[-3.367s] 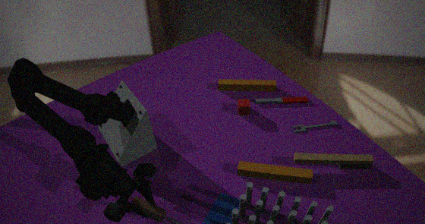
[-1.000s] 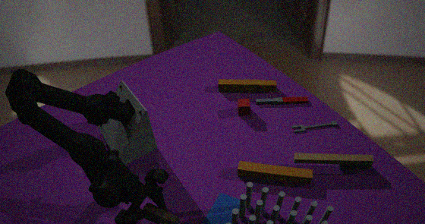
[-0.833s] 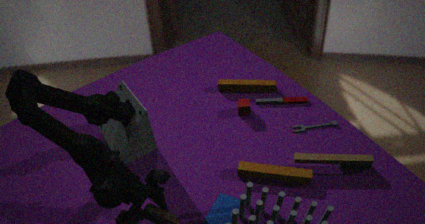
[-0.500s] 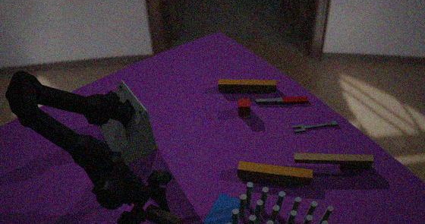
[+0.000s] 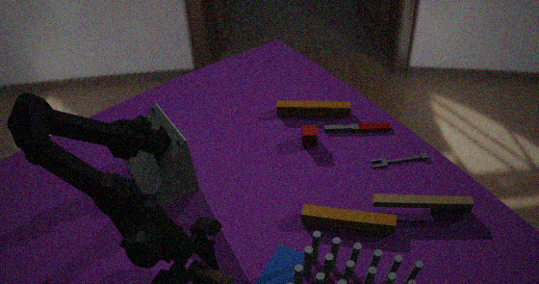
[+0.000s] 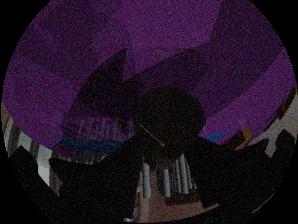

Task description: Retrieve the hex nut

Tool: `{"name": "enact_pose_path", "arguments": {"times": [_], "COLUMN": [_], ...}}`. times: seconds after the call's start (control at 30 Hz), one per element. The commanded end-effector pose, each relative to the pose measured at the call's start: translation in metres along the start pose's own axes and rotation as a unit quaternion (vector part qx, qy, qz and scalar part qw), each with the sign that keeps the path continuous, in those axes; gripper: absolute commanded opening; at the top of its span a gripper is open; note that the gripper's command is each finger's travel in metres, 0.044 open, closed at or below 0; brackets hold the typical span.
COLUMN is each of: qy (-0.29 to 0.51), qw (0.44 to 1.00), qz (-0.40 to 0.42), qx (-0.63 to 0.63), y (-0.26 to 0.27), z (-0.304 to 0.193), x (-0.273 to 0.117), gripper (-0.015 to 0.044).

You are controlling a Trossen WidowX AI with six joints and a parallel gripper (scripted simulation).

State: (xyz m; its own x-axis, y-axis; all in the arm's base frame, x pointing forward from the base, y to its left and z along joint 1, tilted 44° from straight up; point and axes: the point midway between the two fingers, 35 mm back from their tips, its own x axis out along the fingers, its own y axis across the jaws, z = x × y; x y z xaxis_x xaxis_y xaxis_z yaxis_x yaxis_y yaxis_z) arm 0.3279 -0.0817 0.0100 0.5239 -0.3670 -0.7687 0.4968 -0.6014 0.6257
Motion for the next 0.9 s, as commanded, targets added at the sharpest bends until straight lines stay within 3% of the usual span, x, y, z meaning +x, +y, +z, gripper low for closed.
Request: {"name": "enact_pose_path", "arguments": {"times": [0.0,0.87], "qy": [0.006,0.006], "qw": [1.000,1.000], "qz": [0.005,0.005], "qx": [0.001,0.002], "y": [0.003,0.003], "z": [-0.007,-0.020], "x": [0.000,0.009], "gripper": [0.0000,0.0000]}}
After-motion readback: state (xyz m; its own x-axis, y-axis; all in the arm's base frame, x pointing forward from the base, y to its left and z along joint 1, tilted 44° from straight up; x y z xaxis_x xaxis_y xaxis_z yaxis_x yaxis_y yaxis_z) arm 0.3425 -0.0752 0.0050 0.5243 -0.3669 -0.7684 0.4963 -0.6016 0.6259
